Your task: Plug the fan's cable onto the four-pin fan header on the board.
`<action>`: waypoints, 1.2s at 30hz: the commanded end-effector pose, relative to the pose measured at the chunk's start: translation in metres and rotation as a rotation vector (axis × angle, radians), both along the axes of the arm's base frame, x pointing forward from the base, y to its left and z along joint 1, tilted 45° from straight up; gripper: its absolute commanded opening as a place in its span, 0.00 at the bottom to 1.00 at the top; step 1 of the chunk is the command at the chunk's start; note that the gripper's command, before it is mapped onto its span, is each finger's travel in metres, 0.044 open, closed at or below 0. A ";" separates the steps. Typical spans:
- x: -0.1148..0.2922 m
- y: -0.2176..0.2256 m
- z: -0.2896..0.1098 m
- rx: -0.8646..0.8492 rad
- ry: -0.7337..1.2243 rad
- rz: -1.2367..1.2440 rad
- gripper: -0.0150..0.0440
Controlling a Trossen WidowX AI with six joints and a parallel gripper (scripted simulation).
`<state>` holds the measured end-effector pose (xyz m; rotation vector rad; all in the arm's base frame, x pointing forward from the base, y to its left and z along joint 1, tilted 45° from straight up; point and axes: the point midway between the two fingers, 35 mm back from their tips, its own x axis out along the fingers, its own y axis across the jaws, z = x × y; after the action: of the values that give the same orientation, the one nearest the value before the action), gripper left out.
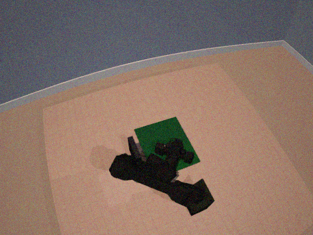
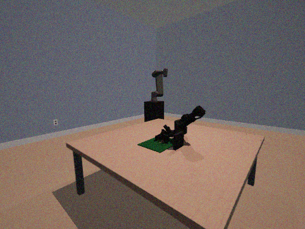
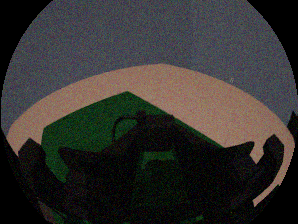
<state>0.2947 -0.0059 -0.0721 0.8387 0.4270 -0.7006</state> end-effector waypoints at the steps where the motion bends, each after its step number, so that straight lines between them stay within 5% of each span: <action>1: 0.000 0.000 0.000 0.000 0.001 0.001 0.25; 16: 0.000 0.000 0.000 0.000 0.001 0.001 0.25; 24: 0.000 0.000 0.000 0.000 0.000 0.000 0.60; 36: 0.000 0.000 0.000 0.000 0.000 0.000 0.60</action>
<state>0.2947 -0.0059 -0.0721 0.8387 0.4271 -0.7006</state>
